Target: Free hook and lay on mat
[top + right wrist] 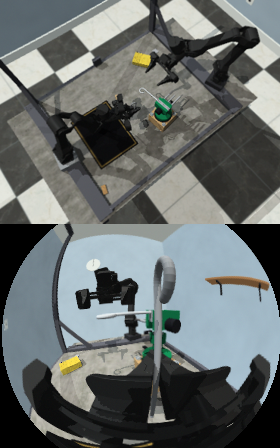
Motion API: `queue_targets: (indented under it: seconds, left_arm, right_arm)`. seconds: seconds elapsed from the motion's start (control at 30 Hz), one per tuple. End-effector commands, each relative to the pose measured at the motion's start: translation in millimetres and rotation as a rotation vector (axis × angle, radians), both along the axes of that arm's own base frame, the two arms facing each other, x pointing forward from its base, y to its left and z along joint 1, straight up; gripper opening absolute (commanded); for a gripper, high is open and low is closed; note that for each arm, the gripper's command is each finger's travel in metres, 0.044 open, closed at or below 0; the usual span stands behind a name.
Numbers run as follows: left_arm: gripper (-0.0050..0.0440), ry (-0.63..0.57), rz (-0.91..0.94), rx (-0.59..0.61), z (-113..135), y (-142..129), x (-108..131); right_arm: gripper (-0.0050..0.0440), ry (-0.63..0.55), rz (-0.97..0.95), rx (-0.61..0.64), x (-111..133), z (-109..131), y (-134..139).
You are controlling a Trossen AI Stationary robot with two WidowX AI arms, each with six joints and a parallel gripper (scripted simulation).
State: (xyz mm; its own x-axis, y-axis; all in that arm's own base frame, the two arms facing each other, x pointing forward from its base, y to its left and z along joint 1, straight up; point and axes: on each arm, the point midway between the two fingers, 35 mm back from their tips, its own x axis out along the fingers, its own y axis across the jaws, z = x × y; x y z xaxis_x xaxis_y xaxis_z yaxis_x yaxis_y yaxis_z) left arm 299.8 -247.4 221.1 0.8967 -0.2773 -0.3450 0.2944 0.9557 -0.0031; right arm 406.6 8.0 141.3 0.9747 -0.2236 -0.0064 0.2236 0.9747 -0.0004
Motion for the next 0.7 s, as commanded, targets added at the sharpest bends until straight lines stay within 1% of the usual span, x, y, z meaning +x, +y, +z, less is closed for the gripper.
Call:
queue_targets:
  seconds: [0.0, 0.4, 0.67]
  left_arm:
    - [0.0440, -0.021, 0.002, -0.020, 11, 1, 0]
    - [0.0440, -0.021, 0.002, -0.020, 11, 1, 0]
    - [0.0440, -0.021, 0.002, -0.020, 11, 1, 0]
  right_arm:
    - [0.0000, -0.030, 0.002, 0.003, 1, 11, 0]
    - [0.0000, -0.001, 0.007, 0.020, -6, 7, 6]
    - [0.0000, 0.046, 0.014, 0.046, -18, 0, 15]
